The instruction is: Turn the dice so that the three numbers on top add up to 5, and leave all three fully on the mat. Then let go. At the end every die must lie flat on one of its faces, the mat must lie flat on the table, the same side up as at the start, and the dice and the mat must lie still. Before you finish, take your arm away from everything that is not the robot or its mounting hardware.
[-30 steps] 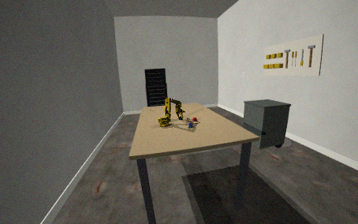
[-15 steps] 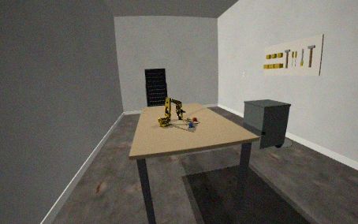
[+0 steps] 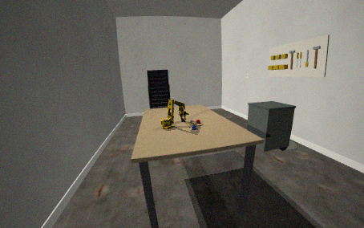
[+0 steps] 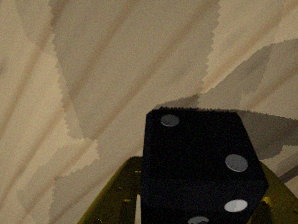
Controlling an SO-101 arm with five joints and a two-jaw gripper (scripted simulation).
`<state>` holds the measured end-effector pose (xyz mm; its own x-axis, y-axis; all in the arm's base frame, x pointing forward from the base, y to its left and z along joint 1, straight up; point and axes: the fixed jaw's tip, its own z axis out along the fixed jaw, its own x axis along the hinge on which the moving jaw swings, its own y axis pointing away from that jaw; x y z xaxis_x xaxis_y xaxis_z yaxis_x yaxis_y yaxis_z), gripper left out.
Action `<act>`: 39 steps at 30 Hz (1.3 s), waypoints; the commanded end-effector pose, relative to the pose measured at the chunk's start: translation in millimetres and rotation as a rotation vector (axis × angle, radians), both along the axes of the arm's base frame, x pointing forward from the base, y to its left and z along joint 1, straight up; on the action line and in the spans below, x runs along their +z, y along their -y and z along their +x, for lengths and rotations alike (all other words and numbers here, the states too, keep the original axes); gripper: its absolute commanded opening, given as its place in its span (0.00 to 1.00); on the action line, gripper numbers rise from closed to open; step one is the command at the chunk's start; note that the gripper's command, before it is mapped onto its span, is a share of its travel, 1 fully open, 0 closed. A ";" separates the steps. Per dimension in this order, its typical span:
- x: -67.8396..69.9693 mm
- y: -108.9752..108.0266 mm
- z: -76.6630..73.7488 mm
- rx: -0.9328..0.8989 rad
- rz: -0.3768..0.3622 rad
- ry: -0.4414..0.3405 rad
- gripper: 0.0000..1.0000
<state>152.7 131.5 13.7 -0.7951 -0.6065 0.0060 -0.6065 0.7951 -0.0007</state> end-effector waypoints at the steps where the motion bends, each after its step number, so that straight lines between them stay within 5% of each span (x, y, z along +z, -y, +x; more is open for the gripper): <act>1: 3.1 -0.3 3.7 -0.004 0.016 0.020 0.16; 14: 3.1 -0.3 3.7 -0.004 0.016 0.020 0.01; 24: 4.8 -0.6 3.8 -0.004 0.016 0.020 0.00; 39: 37.0 -3.4 3.1 -0.004 0.016 0.019 0.00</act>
<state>149.4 128.7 30.4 -0.7944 -0.6052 0.0519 -0.6061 0.7954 -0.0023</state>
